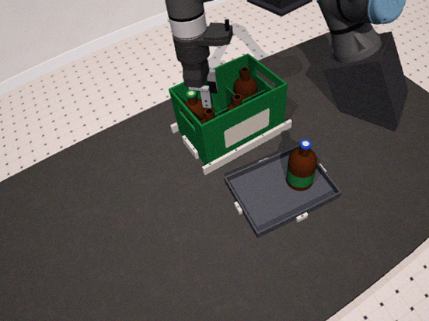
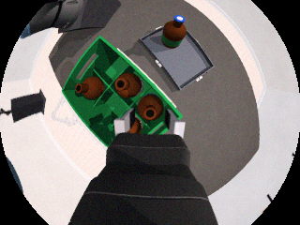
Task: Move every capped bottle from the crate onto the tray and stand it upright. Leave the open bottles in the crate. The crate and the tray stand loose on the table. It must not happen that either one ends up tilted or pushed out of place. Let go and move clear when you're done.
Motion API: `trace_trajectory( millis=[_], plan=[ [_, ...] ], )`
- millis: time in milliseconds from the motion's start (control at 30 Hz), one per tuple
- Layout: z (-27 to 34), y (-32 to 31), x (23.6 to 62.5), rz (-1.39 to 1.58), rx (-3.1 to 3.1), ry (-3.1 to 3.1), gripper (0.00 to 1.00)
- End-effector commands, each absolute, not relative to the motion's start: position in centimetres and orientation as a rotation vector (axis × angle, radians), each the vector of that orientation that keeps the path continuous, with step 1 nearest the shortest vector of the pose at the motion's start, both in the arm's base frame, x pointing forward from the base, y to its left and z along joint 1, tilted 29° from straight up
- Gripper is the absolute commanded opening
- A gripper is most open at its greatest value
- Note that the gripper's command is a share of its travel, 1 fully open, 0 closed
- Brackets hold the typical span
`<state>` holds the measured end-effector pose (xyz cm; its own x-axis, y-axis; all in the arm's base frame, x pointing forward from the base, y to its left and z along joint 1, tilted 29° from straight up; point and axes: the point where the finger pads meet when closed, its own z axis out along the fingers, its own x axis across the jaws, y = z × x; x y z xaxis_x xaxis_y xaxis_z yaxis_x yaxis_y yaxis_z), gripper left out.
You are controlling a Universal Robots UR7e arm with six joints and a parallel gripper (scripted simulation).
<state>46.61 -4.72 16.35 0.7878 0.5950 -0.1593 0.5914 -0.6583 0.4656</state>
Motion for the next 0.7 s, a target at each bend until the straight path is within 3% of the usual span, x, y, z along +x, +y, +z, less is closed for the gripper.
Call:
trace_trajectory(
  millis=[0, 667],
  plan=[
    [17.7, -6.7, 46.6, 0.017, 2.472, 0.887, 1.00],
    [19.7, -10.4, 46.1, 0.017, 2.472, 0.888, 1.00]
  ],
)
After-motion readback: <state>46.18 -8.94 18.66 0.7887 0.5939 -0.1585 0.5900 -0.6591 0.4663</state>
